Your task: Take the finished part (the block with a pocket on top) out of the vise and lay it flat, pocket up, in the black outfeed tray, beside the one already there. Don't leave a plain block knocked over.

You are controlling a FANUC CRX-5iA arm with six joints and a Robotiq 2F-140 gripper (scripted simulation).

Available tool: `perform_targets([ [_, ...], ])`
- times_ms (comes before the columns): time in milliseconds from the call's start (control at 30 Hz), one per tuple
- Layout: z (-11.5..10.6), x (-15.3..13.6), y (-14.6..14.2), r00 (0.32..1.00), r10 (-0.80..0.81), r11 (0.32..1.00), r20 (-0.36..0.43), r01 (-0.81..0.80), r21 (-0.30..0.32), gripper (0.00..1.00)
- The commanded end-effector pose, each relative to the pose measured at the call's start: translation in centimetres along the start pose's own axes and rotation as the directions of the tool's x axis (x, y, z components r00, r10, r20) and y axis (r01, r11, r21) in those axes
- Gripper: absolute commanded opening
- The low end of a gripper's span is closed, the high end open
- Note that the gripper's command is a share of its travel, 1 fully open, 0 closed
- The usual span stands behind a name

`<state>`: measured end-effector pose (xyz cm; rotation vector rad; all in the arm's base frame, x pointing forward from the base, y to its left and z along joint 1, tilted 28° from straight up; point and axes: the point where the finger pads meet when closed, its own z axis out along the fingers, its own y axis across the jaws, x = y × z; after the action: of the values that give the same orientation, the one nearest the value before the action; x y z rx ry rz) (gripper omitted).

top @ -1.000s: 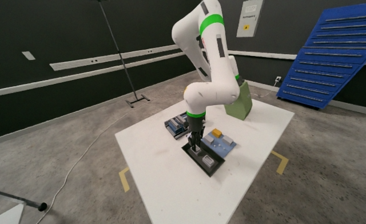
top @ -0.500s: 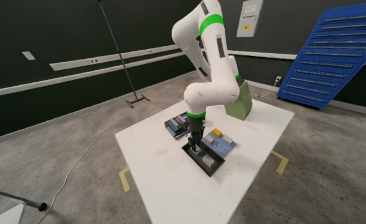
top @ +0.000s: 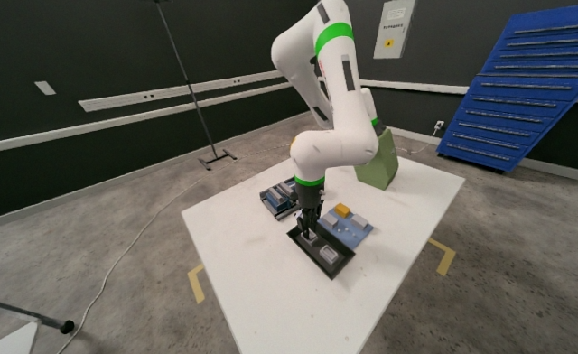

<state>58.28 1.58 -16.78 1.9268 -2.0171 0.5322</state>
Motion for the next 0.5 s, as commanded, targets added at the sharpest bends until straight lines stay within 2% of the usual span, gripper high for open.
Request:
perform_targets([
  [0, -0.11, -0.04, -0.09, 1.000, 0.000, 1.000, 0.001, 0.000, 0.002, 0.10],
  [433, -0.11, -0.04, -0.09, 1.000, 0.000, 1.000, 0.001, 0.000, 0.002, 0.10],
  [467, -0.11, -0.04, -0.09, 1.000, 0.000, 1.000, 0.001, 0.000, 0.002, 0.46],
])
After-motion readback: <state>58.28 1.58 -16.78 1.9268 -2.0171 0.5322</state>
